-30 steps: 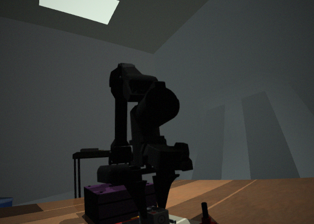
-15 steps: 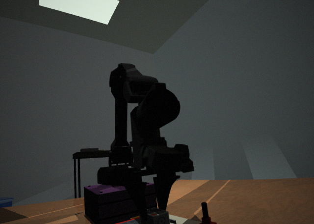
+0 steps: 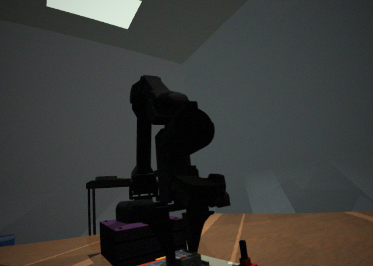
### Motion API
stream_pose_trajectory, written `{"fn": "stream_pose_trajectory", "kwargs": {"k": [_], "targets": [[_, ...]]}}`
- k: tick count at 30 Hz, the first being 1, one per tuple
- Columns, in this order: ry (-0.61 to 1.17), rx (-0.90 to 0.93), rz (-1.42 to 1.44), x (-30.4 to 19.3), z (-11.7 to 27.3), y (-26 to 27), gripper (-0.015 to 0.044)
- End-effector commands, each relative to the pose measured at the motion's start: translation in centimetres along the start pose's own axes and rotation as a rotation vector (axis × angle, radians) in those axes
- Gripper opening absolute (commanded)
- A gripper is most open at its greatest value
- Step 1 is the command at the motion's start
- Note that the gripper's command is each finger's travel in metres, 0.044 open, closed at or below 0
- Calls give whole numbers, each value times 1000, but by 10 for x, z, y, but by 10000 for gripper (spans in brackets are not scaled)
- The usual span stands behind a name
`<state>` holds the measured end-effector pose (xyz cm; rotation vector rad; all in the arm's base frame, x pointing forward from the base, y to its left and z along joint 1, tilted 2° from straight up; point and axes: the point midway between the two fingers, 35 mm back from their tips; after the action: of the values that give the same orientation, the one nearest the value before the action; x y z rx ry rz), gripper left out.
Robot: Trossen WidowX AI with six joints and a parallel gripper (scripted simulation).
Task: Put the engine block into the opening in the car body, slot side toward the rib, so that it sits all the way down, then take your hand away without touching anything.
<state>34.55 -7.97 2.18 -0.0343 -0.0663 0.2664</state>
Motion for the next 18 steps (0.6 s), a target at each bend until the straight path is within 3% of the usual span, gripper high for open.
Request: {"fn": "stream_pose_trajectory", "kwargs": {"k": [1,18], "targets": [[-3,2,4,1,-1,0,159],[-2,2,-10,1,-6,1,159]]}}
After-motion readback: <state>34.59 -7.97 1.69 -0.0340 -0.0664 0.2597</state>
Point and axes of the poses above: the point midway between the two fingers, 35 mm back from their tips, its own z axis back along the fingers, its own y axis across the jaws, x = y × z, and after that the axes turned 14 degrees about z, right-handed
